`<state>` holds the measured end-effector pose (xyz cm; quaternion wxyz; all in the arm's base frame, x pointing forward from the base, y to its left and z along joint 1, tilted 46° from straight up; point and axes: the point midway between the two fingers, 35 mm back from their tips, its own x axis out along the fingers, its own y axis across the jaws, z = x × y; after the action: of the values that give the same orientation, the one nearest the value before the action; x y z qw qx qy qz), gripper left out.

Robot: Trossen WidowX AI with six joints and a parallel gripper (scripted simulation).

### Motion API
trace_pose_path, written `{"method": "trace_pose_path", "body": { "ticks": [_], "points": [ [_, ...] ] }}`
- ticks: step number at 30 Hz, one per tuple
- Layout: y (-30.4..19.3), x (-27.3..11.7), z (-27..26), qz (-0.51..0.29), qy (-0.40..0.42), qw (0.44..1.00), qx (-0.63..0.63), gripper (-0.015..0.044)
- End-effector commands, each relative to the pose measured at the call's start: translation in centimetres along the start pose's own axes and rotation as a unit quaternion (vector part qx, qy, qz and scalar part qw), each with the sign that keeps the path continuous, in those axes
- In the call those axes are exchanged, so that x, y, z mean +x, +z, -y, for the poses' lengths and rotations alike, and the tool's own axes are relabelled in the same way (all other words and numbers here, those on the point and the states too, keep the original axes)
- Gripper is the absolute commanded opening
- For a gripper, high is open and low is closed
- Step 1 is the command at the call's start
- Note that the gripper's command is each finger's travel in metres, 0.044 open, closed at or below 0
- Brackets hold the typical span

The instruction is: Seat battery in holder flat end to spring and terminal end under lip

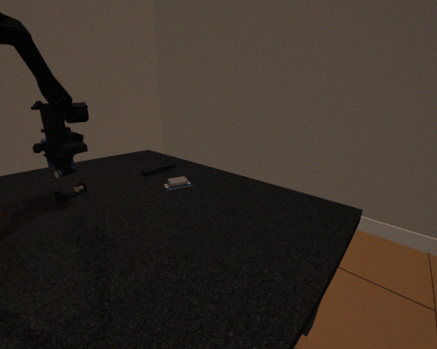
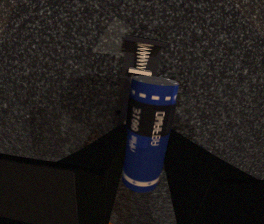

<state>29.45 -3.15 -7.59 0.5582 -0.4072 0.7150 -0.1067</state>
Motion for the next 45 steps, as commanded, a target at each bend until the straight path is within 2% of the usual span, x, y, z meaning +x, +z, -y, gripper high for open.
{"method": "trace_pose_path", "body": {
  "ticks": [1, 6, 22, 45],
  "points": [
    [0.4, 0.0, -0.8, -0.003, 0.001, 1.000, 0.030, 0.0077],
    [0.3, 0.1, -0.8, -0.008, 0.000, 0.999, 0.034, 0.0077],
    [-0.4, 3.9, -0.6, -0.130, 0.003, 0.991, 0.029, 0.0077],
    [0.0, 4.6, -0.6, -0.177, 0.008, 0.984, 0.031, 0.0077]
  ]
}}
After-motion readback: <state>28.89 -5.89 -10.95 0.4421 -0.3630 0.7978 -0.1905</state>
